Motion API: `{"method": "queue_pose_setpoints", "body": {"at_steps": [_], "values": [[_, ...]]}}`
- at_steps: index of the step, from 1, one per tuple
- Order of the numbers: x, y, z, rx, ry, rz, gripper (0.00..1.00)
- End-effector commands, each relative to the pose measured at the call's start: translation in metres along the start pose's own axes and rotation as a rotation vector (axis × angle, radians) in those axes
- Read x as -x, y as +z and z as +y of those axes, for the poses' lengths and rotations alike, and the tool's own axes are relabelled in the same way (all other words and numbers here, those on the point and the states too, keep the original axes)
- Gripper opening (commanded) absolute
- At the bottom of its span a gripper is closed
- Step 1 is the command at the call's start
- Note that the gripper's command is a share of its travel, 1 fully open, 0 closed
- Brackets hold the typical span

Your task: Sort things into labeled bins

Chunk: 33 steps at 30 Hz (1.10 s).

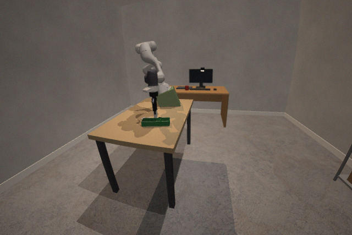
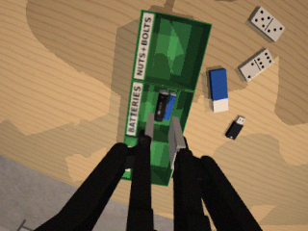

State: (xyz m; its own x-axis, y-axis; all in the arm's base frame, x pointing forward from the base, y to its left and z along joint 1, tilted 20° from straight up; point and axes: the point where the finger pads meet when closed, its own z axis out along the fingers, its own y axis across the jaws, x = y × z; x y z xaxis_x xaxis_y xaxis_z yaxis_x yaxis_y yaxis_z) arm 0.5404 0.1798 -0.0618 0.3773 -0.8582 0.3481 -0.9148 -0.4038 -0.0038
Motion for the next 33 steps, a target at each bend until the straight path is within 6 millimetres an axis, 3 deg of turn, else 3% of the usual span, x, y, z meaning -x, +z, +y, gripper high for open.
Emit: {"method": "queue_pose_setpoints", "body": {"at_steps": [1,5,6,9,15,17,30,33], "values": [[-0.002,-0.001,0.002,0.002,0.005,0.001,0.15],[-0.002,-0.001,0.002,0.002,0.005,0.001,0.15],[-0.009,-0.001,0.007,0.002,-0.045,0.001,0.25],[-0.028,-0.001,0.023,0.002,-0.185,0.001,0.25],[-0.066,-0.001,0.056,0.015,-0.275,0.008,0.25],[-0.066,-0.001,0.056,0.015,-0.275,0.008,0.25],[-0.149,-0.001,0.125,0.041,-0.475,0.025,0.25],[-0.154,-0.001,0.128,0.045,-0.499,0.027,0.25]]}}
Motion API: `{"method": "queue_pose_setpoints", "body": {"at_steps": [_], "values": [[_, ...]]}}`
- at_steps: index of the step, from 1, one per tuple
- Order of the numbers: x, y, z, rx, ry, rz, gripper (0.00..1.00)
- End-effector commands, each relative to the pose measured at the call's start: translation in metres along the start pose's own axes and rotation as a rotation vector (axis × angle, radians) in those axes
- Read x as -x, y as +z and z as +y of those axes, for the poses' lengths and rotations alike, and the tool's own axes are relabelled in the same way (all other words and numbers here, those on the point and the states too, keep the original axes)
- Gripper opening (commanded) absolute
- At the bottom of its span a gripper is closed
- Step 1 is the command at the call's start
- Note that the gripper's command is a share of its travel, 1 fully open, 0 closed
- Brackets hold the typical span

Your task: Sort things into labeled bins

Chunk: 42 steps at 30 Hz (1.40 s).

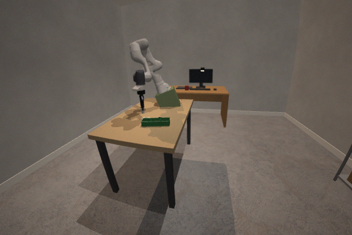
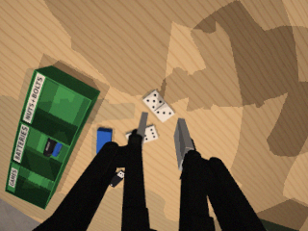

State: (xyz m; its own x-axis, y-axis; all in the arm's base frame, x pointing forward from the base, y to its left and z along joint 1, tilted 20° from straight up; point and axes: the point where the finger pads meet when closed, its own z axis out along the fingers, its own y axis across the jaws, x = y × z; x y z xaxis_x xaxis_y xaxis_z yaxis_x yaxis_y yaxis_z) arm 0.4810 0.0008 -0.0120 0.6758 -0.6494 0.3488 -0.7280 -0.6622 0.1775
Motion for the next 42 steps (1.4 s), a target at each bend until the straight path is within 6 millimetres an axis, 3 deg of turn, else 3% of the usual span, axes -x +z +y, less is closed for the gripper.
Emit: {"method": "queue_pose_setpoints", "body": {"at_steps": [1,42], "values": [[-0.0043,-0.0018,0.0038,-0.014,-0.134,-0.002,0.25],[-0.003,-0.002,0.0008,-0.063,-0.795,0.012,0.25]]}}
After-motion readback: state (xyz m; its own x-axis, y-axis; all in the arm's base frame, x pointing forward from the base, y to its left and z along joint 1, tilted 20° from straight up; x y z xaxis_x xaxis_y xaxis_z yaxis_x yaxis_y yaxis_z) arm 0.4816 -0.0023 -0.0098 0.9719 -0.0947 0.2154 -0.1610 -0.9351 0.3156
